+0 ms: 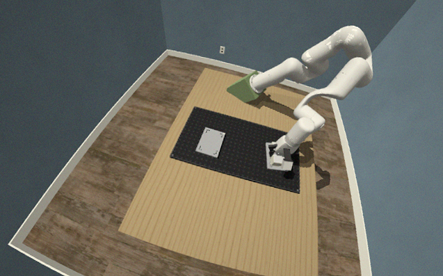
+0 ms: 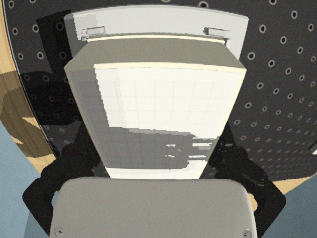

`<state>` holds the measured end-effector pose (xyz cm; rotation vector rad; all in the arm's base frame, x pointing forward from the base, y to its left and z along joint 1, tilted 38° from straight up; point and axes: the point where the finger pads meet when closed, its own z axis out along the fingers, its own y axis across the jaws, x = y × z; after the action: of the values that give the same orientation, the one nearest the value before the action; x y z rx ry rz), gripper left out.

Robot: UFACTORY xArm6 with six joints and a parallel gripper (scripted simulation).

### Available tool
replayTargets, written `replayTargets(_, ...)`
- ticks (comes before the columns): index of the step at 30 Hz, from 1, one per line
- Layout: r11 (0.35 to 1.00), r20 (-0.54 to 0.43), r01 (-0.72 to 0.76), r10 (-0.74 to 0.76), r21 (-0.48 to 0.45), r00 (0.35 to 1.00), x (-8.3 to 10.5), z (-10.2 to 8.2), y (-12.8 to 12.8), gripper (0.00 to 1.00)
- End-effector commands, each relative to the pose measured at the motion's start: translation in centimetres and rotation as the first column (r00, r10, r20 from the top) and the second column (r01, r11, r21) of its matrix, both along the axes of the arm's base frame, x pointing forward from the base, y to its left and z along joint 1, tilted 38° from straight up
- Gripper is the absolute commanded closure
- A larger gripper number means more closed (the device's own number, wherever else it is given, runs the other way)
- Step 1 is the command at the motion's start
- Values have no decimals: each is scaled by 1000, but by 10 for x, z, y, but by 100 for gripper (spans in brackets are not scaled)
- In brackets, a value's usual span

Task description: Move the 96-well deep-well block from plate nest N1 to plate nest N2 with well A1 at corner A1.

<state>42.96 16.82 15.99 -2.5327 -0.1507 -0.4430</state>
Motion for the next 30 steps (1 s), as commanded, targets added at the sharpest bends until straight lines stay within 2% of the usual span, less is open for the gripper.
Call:
replayTargets(1,1000,3,1,-1,0,1000,1,1,0,100)
replayTargets(30,1000,3,1,-1,0,1000,-2,9,-5,100)
